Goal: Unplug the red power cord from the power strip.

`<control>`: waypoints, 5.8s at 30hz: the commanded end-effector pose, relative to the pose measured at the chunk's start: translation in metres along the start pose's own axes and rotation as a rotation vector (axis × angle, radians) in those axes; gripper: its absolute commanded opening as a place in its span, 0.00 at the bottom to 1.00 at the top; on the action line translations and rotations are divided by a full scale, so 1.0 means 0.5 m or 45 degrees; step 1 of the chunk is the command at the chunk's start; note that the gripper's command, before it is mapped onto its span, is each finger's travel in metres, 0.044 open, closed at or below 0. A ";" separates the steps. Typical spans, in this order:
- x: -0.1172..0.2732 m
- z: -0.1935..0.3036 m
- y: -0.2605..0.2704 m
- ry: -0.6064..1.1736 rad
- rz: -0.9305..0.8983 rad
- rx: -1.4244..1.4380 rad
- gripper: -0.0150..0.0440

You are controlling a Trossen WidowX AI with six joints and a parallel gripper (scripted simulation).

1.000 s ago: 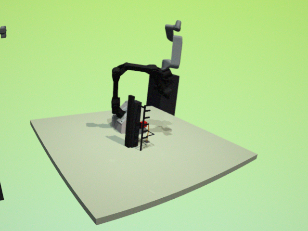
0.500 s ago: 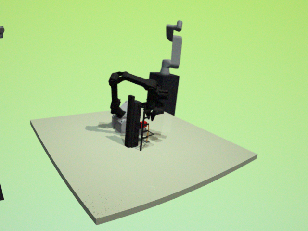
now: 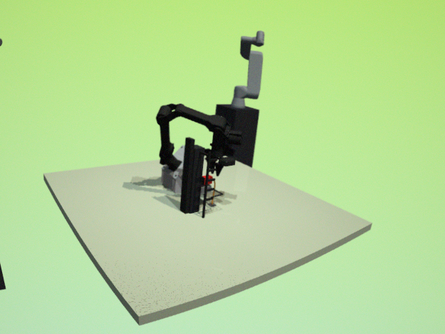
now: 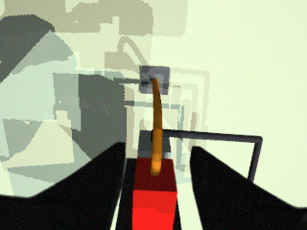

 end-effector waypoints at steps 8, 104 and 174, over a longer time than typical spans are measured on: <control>0.001 0.040 0.005 0.008 0.004 0.002 0.53; -0.020 -0.020 -0.006 0.005 -0.019 -0.035 0.53; -0.018 0.054 0.009 0.002 -0.001 -0.002 0.25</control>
Point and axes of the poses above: the point midway between the two fingers, 35 mm back from their tips, its own x axis back along the fingers, its own y axis across the jaws, z = x × y, the point moved 1 cm from there along x, back along the fingers, and after that the axes turned 10 degrees about x, right-handed, at the moved point
